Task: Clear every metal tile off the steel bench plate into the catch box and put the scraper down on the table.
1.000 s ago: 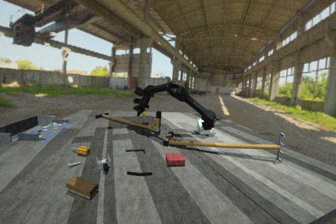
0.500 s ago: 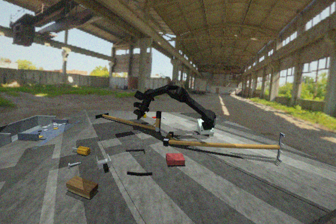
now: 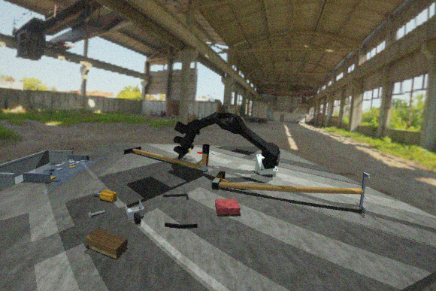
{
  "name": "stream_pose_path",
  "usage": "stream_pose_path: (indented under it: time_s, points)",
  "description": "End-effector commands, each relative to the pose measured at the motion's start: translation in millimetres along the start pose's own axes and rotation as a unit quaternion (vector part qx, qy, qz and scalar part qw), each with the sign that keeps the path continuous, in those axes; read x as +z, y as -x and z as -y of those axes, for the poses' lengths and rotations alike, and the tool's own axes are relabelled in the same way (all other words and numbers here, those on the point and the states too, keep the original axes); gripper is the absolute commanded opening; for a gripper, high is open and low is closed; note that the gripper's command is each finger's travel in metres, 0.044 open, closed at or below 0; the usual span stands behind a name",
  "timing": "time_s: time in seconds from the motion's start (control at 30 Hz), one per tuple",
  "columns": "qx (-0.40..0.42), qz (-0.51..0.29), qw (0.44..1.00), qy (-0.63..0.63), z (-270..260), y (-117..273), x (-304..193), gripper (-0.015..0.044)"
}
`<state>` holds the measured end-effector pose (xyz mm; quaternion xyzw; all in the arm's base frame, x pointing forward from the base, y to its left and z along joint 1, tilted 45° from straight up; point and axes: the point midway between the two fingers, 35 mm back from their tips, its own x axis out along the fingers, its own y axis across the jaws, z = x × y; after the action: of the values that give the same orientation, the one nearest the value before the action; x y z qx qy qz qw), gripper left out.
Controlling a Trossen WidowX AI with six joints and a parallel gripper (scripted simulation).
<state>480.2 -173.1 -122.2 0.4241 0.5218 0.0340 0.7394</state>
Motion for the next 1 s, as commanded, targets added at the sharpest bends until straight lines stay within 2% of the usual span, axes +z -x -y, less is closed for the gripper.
stream_pose_path:
  time_s: [0.0, 0.97]
  points:
    - [-0.002, 0.000, 1.000, -0.001, -3.5, -1.5, 0.7, 0.0000]
    - [-0.003, 0.000, 1.000, -0.001, -29.6, -4.7, 8.7, 0.0000]
